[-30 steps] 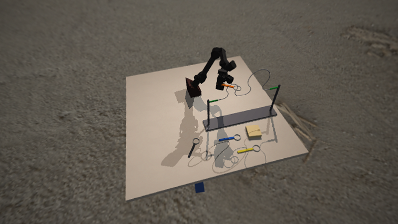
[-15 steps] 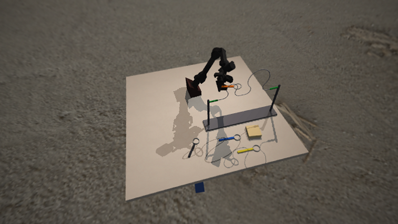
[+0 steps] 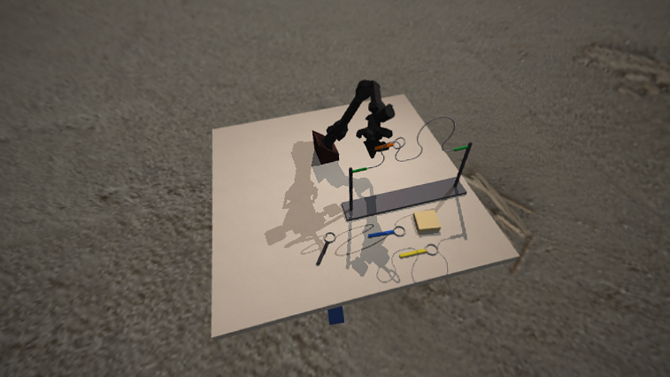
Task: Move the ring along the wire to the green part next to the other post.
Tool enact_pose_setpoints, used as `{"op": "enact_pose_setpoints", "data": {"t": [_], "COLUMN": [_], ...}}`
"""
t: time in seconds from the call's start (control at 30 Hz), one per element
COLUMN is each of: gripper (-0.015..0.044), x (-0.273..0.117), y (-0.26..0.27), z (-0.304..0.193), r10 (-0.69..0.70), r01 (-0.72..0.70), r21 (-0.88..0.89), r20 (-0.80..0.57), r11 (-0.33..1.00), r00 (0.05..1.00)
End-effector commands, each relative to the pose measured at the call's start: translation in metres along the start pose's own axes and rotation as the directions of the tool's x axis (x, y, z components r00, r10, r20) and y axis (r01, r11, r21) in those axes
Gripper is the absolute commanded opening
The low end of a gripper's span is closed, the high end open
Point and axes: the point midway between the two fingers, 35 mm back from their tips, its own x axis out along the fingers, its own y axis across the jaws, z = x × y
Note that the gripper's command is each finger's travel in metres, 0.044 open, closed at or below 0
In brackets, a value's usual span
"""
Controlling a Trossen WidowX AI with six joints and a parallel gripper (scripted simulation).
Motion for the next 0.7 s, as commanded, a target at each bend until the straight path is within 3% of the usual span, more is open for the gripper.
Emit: {"op": "enact_pose_setpoints", "data": {"t": [0.0,0.67], "gripper": [-0.0150,-0.0150], "x": [0.001,0.000], "y": [0.008,0.042], "z": [-0.001,0.010], "r10": [0.051,0.263], "r01": [-0.051,-0.294], "r21": [0.087,0.477], "r20": [0.008,0.131], "r11": [0.995,0.828], "r00": [0.999,0.956]}}
